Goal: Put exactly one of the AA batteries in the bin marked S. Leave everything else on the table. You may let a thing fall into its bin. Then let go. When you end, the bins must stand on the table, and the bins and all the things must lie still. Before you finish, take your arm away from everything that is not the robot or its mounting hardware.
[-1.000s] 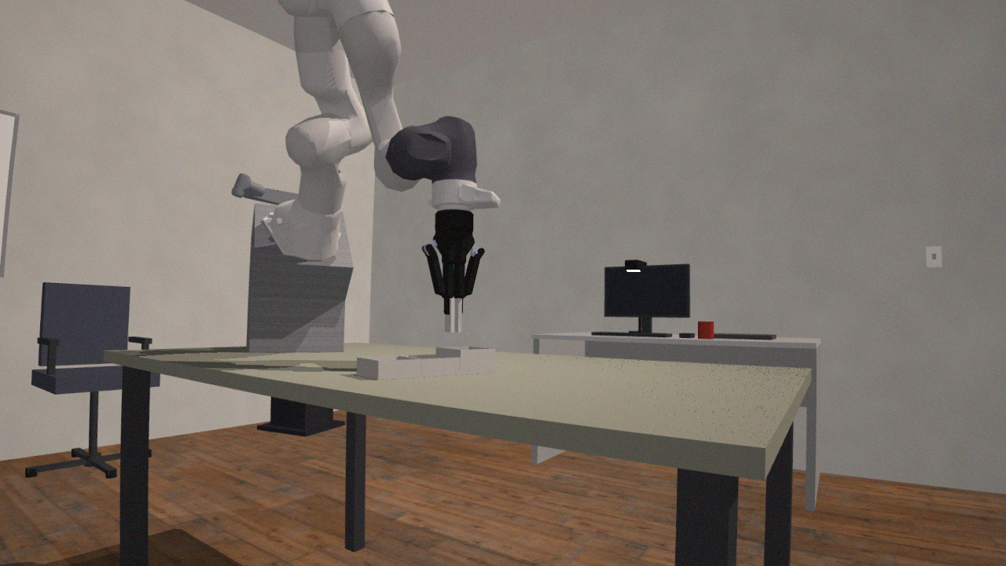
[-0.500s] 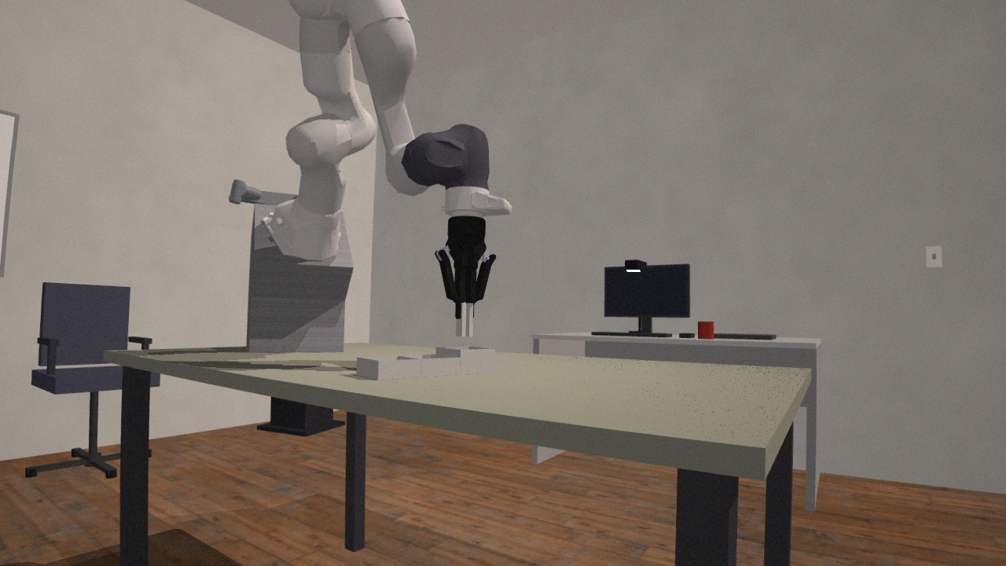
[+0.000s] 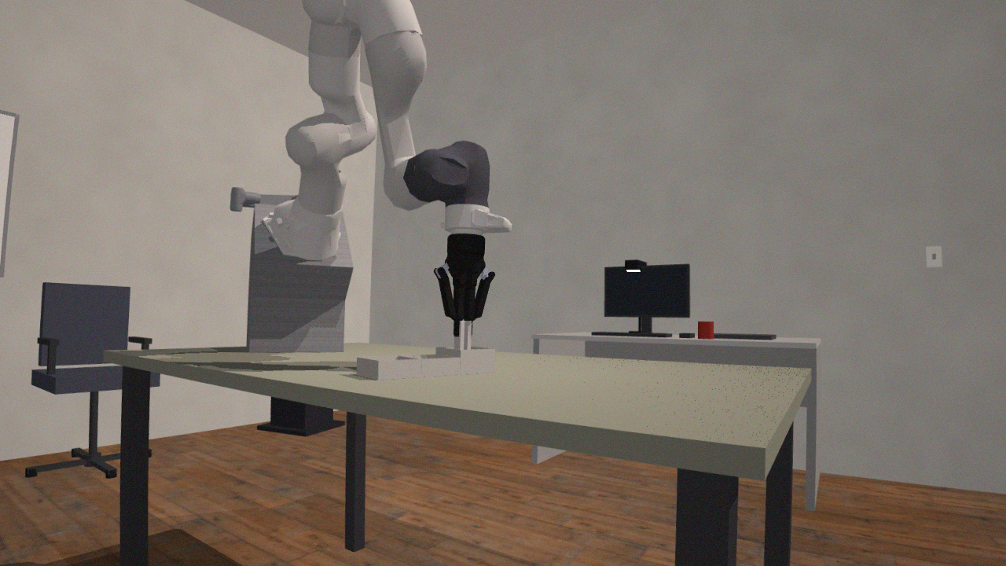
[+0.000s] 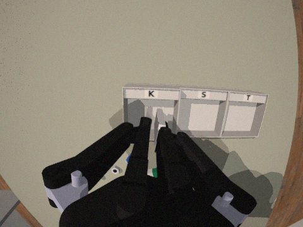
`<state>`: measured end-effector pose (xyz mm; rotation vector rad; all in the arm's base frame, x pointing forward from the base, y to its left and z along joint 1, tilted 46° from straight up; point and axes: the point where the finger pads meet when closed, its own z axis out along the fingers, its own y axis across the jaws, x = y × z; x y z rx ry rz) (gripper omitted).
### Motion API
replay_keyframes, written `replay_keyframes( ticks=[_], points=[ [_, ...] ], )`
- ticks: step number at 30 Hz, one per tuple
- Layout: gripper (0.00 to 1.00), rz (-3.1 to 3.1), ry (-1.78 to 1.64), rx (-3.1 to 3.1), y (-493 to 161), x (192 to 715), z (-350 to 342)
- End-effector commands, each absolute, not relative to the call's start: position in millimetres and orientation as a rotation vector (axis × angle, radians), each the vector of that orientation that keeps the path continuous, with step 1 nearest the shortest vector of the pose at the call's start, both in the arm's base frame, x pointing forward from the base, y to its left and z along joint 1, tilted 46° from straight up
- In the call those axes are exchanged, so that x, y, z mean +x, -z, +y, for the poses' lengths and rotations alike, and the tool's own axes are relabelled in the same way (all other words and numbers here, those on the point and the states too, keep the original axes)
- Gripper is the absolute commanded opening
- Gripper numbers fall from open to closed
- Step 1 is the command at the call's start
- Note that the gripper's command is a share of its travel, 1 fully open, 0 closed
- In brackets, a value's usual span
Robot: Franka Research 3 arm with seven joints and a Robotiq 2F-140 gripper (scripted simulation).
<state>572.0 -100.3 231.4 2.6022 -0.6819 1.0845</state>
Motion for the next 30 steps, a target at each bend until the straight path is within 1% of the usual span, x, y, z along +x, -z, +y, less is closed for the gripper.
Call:
replay_keyframes(
  ticks=[1, 30],
  points=[
    [0.05, -0.732, -1.116, 2.604, -225.8, 579.3, -101.7],
    [0.05, -0.732, -1.116, 2.604, -219.8, 584.6, -105.0]
  ],
)
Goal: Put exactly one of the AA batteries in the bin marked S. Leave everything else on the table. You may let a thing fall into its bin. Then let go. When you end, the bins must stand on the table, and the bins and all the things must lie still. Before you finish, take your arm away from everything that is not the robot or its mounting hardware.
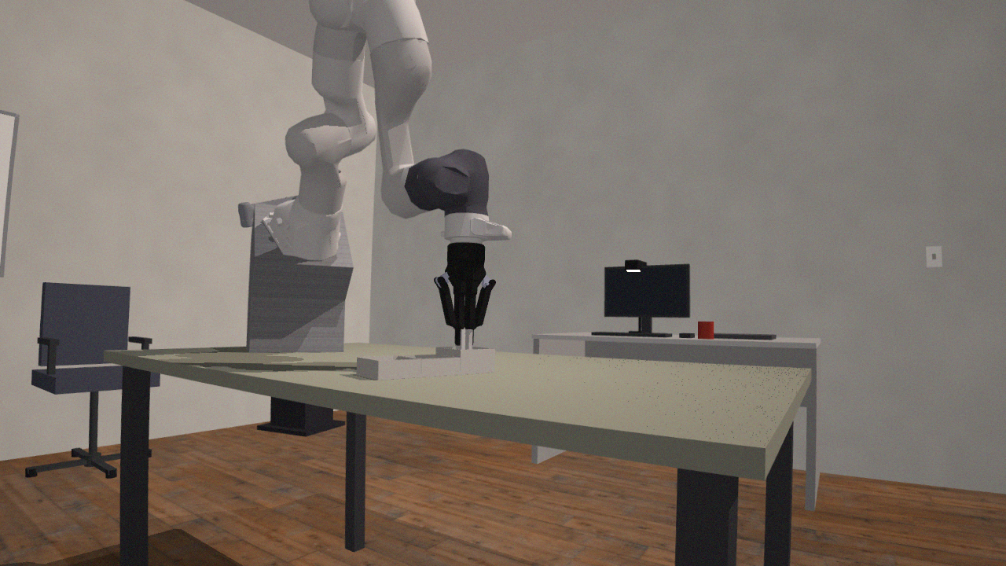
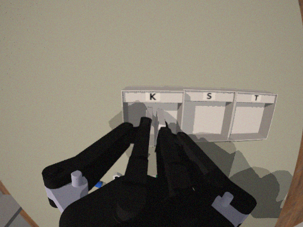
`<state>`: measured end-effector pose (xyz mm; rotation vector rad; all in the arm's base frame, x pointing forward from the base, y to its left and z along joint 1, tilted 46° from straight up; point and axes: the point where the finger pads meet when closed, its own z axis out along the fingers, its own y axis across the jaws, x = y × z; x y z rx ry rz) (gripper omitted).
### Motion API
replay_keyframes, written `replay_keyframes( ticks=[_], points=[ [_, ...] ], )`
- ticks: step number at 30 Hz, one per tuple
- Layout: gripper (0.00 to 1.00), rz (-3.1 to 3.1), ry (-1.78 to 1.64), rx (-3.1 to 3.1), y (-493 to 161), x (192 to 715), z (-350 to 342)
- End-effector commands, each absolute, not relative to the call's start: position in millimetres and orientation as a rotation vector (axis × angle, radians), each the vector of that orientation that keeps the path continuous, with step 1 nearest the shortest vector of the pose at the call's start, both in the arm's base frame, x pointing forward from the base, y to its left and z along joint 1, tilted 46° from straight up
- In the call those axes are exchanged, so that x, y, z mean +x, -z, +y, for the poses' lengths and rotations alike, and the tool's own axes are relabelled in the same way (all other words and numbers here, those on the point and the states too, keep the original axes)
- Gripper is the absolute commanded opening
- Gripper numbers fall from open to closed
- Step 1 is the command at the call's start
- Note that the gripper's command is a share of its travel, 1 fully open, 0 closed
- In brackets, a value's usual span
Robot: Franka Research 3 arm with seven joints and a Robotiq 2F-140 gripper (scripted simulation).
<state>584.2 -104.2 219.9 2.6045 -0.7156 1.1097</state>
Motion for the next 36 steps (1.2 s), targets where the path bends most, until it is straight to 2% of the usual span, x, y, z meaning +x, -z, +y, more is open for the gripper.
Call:
replay_keyframes(
  ticks=[1, 36],
  points=[
    [0.05, -0.732, -1.116, 2.604, -219.8, 584.6, -105.0],
    [0.05, -0.732, -1.116, 2.604, -229.0, 576.4, -99.9]
  ],
)
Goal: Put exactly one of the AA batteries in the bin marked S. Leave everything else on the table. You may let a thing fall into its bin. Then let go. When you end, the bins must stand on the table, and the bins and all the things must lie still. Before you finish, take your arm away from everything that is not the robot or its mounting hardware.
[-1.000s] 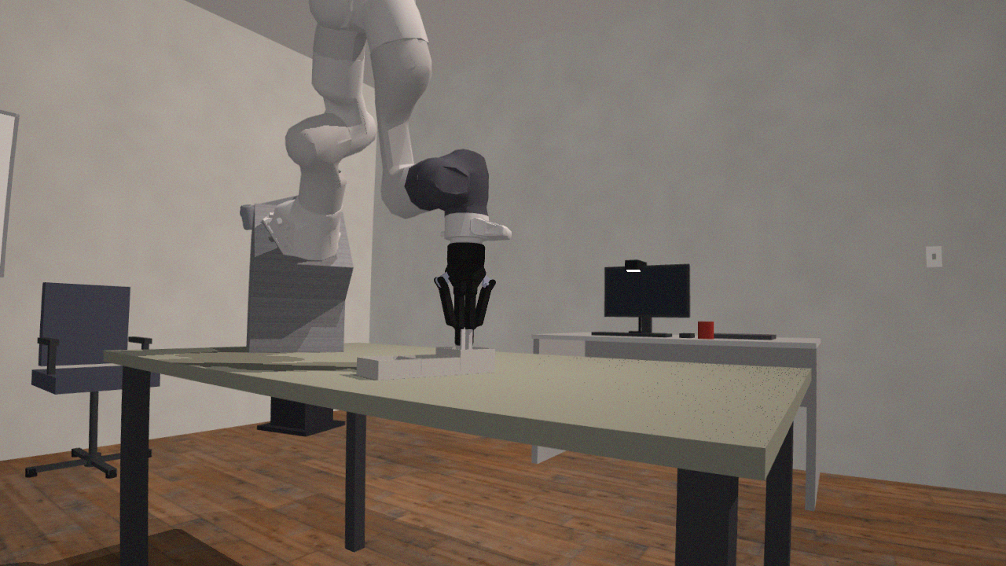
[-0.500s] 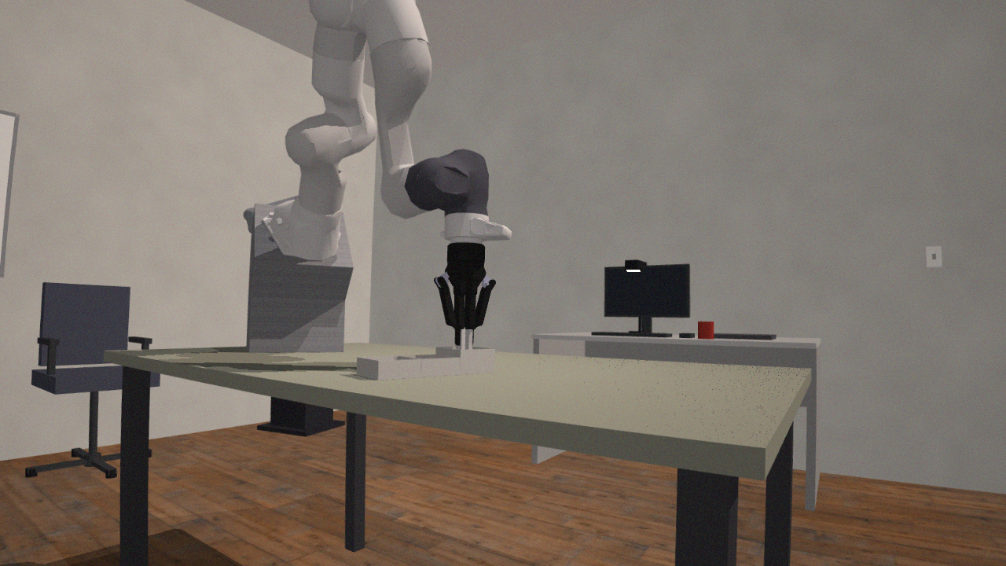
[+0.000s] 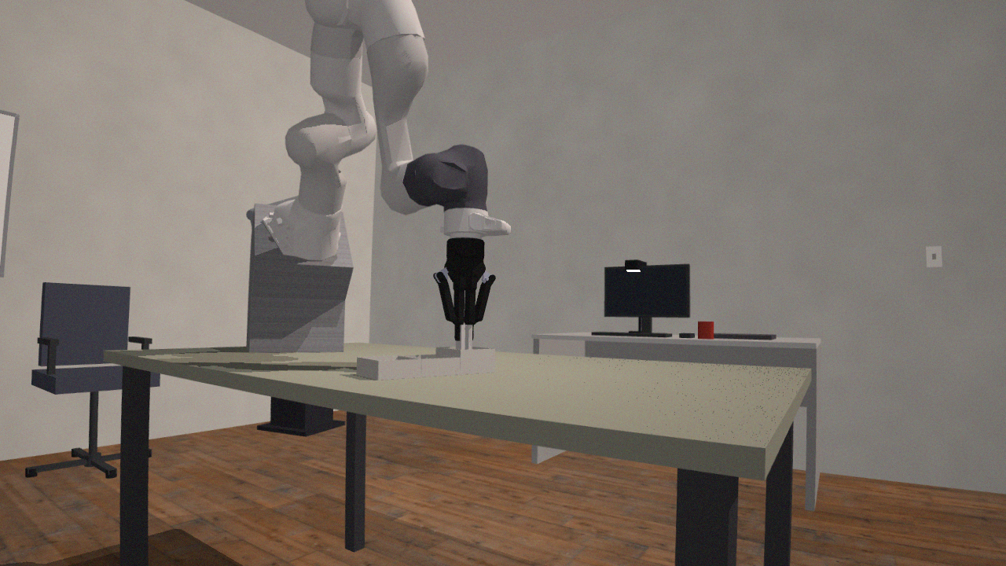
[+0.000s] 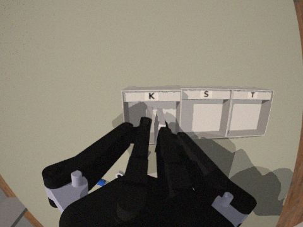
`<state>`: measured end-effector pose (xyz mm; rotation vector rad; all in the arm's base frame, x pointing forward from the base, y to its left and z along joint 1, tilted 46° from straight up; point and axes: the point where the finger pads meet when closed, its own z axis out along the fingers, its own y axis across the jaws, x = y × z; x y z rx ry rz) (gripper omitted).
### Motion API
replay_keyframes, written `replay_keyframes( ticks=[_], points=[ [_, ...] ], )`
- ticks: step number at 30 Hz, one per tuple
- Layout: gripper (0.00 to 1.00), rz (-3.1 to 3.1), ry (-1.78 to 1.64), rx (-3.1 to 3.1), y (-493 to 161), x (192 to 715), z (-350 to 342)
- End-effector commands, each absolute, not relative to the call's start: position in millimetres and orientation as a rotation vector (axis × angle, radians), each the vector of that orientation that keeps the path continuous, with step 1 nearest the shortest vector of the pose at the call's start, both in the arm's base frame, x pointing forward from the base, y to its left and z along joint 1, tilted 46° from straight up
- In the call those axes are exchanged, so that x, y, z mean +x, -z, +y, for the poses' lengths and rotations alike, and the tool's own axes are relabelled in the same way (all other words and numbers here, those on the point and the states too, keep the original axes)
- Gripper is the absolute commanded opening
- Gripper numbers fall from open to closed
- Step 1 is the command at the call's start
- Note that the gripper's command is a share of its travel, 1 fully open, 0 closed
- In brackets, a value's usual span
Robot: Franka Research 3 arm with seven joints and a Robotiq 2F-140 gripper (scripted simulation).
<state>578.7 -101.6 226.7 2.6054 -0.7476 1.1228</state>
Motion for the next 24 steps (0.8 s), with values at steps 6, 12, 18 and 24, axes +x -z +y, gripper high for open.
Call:
replay_keyframes(
  ticks=[6, 12, 18, 24],
  points=[
    [0.05, -0.732, -1.116, 2.604, -235, 571, -97],
    [0.05, -0.732, -1.116, 2.604, -238, 568, -95],
    [0.05, -0.732, -1.116, 2.604, -253, 555, -87],
    [0.05, -0.732, -1.116, 2.604, -261, 548, -82]
  ],
)
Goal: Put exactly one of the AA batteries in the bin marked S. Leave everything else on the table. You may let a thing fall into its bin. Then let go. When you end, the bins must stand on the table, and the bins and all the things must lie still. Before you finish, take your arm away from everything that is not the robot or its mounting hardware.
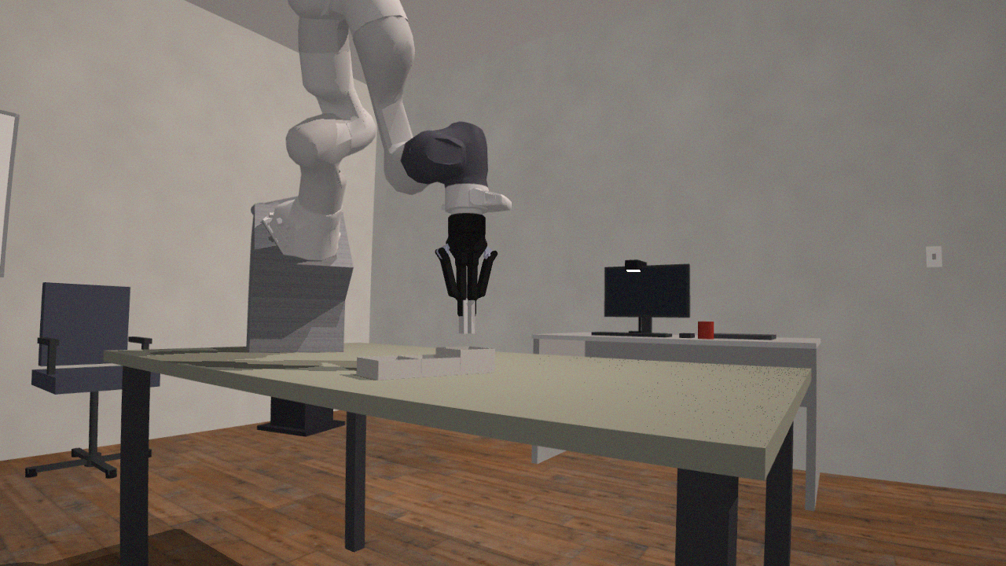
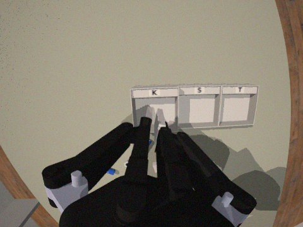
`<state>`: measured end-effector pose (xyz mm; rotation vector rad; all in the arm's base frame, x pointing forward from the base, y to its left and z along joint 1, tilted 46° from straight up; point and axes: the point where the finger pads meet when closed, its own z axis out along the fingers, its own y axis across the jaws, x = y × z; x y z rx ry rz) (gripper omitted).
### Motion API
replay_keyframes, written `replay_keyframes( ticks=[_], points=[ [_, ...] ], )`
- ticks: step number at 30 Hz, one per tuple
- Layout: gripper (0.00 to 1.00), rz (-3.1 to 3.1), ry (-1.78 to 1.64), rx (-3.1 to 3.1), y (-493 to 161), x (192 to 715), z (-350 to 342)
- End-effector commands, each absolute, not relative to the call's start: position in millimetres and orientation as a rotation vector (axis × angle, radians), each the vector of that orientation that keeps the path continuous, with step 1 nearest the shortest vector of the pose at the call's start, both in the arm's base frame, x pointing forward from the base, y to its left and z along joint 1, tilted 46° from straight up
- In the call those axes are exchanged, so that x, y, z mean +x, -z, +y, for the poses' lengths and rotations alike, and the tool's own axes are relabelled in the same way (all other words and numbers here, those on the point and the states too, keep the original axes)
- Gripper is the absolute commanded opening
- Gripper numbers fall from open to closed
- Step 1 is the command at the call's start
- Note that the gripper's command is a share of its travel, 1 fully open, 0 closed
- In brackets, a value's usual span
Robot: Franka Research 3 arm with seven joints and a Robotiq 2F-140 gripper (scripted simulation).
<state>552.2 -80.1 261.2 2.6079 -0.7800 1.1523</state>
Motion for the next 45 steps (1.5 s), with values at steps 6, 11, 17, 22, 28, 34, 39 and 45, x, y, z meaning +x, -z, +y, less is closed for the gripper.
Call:
replay_keyframes(
  ticks=[6, 11, 17, 22, 28, 34, 39, 45],
  points=[
    [0.05, -0.732, -1.116, 2.604, -261, 548, -82],
    [0.05, -0.732, -1.116, 2.604, -278, 533, -73],
    [0.05, -0.732, -1.116, 2.604, -312, 502, -54],
    [0.05, -0.732, -1.116, 2.604, -330, 486, -45],
    [0.05, -0.732, -1.116, 2.604, -337, 480, -41],
    [0.05, -0.732, -1.116, 2.604, -337, 480, -41],
    [0.05, -0.732, -1.116, 2.604, -337, 480, -41],
    [0.05, -0.732, -1.116, 2.604, -337, 480, -41]
  ],
)
